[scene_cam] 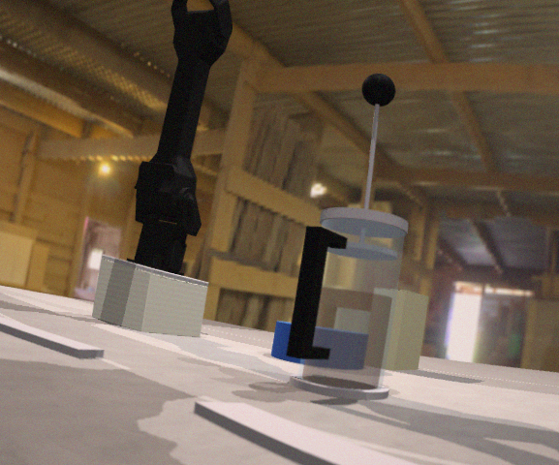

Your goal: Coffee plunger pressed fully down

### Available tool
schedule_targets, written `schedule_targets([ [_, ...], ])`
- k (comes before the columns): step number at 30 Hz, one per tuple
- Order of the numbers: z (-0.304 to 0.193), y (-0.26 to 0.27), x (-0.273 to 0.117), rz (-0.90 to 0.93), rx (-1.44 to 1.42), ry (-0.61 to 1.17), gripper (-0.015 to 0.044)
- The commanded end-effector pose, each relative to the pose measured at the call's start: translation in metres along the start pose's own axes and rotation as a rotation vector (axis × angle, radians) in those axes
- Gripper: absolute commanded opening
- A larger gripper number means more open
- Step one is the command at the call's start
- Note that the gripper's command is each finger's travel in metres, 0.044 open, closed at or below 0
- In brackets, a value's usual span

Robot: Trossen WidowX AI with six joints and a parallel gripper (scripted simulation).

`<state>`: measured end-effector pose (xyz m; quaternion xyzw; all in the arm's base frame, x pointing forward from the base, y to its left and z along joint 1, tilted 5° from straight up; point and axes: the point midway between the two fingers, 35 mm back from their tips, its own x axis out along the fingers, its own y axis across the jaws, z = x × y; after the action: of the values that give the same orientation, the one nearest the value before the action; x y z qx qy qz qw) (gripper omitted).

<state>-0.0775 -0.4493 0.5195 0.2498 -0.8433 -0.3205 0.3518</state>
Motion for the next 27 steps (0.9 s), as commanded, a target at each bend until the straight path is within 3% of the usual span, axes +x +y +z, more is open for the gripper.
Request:
schedule_targets([
  [1, -0.037, -0.014, -0.038, -0.133, -0.207, 0.153, 0.044],
  [8, -0.094, -0.044, -0.132, -0.312, -0.598, 0.549, 0.044],
  [15, -0.121, -0.057, -0.246, -0.337, -0.935, 1.037, 0.044],
  [21, -0.116, -0.054, -0.349, -0.216, -1.15, 1.498, 0.044],
  [27, -0.083, -0.039, -0.446, 0.045, -1.262, 1.966, 0.044],
])
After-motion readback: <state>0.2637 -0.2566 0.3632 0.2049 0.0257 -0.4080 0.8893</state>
